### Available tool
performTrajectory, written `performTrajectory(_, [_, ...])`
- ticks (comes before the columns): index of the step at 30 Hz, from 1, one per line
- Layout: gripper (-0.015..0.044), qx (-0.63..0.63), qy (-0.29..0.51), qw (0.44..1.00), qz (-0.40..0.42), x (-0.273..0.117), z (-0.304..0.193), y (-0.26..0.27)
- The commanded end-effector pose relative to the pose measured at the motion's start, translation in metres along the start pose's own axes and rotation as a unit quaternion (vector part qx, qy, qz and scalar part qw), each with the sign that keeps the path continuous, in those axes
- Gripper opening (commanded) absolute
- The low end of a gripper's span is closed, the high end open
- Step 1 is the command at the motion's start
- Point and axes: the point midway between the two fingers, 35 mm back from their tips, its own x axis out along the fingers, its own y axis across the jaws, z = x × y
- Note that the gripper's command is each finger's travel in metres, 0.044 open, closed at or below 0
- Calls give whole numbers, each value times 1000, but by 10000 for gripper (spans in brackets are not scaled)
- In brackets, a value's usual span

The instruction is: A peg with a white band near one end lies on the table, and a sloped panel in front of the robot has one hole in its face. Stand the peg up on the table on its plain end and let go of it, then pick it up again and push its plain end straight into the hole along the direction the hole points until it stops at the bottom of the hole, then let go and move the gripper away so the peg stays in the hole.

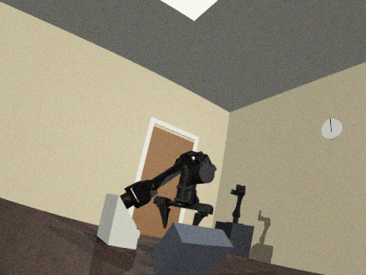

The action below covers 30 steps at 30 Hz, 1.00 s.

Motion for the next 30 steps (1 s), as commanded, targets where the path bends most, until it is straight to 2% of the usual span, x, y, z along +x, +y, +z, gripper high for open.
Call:
performTrajectory(1, [440, -48, -1, 999, -1, 1, 0, 0])
performTrajectory(10, [440, -154, -1, 988, -2, 2, 0, 0])
performTrajectory(30, [440, -156, 0, 988, 0, 24, -2, -1])
